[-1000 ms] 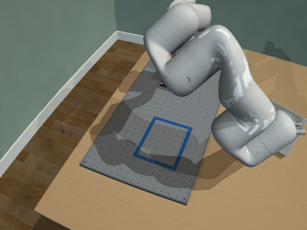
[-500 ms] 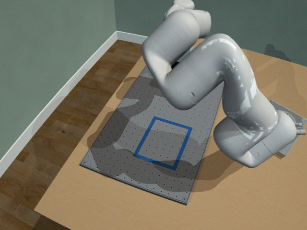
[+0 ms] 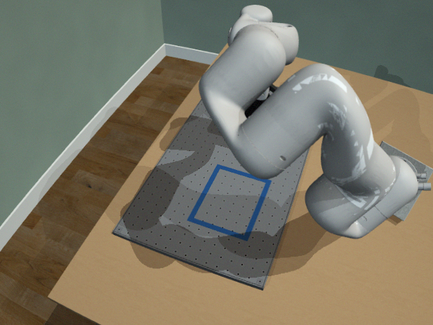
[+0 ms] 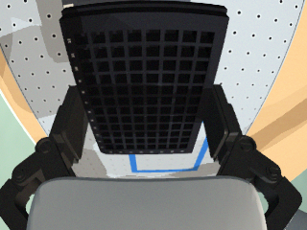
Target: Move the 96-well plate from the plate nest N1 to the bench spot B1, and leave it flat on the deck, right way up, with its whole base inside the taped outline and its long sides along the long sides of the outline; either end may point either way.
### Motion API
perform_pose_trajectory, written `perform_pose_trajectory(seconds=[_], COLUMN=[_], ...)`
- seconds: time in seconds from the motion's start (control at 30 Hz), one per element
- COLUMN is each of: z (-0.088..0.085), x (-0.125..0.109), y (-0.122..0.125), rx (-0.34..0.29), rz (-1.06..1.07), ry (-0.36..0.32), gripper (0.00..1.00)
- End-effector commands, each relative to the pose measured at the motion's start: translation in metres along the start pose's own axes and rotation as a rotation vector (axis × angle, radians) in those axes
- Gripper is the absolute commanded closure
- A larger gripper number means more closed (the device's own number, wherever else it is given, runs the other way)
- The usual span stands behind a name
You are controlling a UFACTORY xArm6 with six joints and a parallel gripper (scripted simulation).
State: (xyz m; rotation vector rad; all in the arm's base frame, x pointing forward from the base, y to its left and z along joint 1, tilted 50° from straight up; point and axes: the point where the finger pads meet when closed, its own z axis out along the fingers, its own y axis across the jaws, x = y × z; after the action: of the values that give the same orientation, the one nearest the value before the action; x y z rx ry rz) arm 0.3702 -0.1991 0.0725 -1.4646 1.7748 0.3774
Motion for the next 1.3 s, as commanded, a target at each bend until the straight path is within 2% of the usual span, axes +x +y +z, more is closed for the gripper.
perform_pose_trajectory(seconds=[0.0, 0.73, 0.8, 1.27], z=[-0.001, 0.001, 0.001, 0.003], x=[-0.011, -0.077, -0.077, -0.123], y=[0.001, 0.012, 0.012, 0.020], rx=[0.003, 0.003, 0.003, 0.003], rz=[-0.001, -0.001, -0.001, -0.001], ry=[0.003, 0.003, 0.003, 0.002], gripper=[1.00, 1.00, 1.00, 1.00])
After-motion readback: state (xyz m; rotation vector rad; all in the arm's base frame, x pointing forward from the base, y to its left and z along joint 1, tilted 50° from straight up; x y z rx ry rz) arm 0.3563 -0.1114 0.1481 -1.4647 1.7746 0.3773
